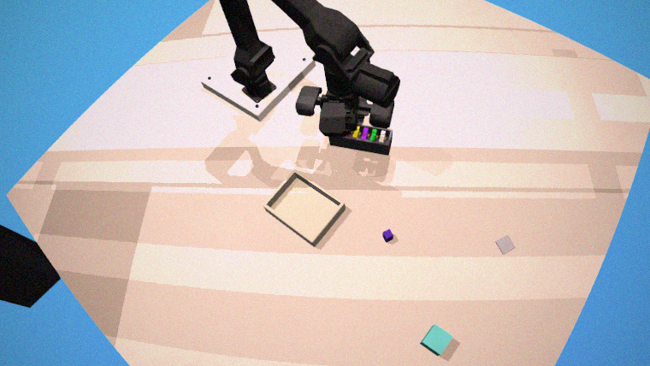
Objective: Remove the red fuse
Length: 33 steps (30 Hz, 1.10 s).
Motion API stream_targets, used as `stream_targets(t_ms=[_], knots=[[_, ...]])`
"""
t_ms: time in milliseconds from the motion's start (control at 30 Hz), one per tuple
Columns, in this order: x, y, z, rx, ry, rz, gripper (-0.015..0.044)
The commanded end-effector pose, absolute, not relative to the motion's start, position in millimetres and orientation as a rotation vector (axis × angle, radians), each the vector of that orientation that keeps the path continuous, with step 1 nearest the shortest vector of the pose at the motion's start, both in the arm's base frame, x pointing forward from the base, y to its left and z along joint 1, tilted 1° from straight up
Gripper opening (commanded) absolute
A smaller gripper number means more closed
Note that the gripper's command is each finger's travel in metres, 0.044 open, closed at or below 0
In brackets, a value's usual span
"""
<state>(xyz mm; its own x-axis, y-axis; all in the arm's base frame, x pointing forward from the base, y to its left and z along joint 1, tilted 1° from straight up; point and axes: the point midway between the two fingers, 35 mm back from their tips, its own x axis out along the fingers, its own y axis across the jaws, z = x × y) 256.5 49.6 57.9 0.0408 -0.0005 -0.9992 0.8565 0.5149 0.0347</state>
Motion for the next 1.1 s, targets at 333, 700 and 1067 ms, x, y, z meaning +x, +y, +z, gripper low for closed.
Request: stream_targets(t_ms=[333,700,1067], knots=[[256.5,49.8,65.5,0.816,1.382,-0.782,0.0],[256.3,49.9,70.9,0.817,1.382,-0.782,0.0],[256.0,49.9,76.3,0.818,1.382,-0.783,0.0]])
